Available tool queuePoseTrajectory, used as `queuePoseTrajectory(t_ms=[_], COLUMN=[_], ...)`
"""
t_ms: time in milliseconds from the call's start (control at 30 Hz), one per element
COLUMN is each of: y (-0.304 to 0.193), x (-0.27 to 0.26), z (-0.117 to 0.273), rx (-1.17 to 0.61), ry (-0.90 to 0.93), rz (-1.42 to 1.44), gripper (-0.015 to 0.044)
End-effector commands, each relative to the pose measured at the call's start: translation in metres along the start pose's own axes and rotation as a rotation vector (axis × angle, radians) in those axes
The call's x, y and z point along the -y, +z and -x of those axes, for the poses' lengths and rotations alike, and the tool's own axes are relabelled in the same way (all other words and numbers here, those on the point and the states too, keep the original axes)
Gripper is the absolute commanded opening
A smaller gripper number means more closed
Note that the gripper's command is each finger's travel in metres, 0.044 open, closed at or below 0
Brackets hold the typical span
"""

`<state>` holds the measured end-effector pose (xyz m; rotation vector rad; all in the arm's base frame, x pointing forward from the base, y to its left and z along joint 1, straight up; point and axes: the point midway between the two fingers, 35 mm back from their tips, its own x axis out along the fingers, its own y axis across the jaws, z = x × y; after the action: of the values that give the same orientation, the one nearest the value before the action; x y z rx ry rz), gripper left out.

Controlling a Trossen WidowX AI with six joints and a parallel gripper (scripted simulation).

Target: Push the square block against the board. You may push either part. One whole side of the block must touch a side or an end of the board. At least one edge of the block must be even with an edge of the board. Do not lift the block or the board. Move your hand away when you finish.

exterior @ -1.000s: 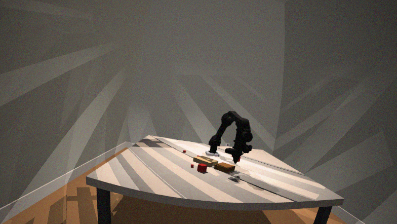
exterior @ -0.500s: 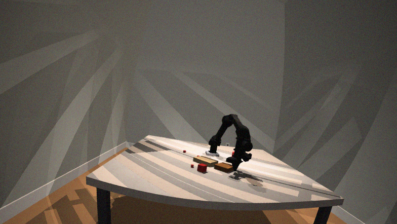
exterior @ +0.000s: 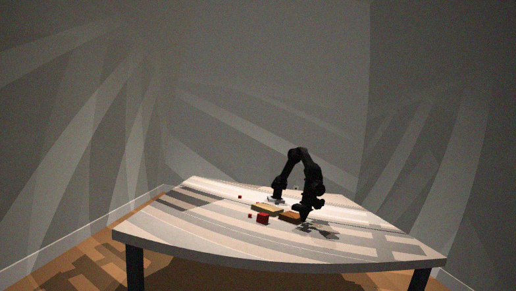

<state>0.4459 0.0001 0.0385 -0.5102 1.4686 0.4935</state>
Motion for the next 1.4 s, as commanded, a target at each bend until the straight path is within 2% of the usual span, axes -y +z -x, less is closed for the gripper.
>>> queuePoseTrajectory(t_ms=[0, 567, 1367], y=[-0.007, -0.031, 0.004], x=[0.000, -0.001, 0.001], z=[-0.001, -0.002, -0.001], rx=[-0.003, -0.005, -0.002], ry=[0.002, 0.002, 0.002], rz=[0.002, 0.002, 0.002], gripper=[0.0000, 0.0000, 0.0000])
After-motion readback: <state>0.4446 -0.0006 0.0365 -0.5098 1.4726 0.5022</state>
